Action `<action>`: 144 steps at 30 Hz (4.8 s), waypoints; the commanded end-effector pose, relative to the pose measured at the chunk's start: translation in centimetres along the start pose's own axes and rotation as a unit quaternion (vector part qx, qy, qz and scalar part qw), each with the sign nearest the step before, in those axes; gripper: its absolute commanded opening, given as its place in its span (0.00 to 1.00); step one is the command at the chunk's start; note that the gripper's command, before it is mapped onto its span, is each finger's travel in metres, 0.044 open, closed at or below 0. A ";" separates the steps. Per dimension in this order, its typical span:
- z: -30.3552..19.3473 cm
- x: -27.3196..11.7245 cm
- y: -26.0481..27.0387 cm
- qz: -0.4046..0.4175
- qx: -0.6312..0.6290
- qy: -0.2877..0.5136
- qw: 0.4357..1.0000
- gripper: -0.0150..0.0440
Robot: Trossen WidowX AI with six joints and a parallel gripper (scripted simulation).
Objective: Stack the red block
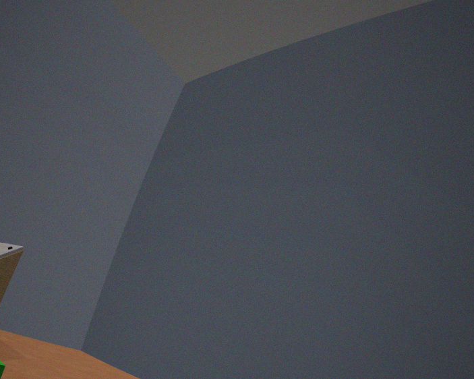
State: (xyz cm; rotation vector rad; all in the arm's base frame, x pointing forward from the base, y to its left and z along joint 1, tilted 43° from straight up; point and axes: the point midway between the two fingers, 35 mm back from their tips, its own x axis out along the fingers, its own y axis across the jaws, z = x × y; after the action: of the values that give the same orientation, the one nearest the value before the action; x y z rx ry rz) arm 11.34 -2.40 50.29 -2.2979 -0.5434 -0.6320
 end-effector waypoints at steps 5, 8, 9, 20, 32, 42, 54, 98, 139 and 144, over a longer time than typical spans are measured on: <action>2.8 0.7 -1.6 0.009 -0.166 -0.027 0.986 1.00; 5.3 1.4 -2.3 0.016 -0.303 -0.055 0.951 1.00; 6.2 1.6 -2.4 0.018 -0.347 -0.066 0.935 1.00; 15.9 4.0 0.4 0.013 -0.736 -0.213 0.642 1.00; 23.6 3.7 10.2 -0.080 -0.891 -0.404 0.192 1.00; 26.1 -0.3 20.0 -0.234 -0.801 -0.534 -0.137 1.00; 25.1 -9.6 28.8 -0.498 -0.524 -0.582 -0.372 1.00; 23.0 -21.5 36.1 -0.741 -0.240 -0.498 -0.380 1.00; 22.9 -23.5 38.7 -0.741 -0.239 -0.499 -0.381 0.87; 22.9 -23.5 38.7 -0.741 -0.239 -0.499 -0.381 0.64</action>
State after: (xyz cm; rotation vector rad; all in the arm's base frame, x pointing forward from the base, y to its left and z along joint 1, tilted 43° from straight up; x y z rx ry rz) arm 19.95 -17.34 2.68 -0.6618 1.5764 -0.5330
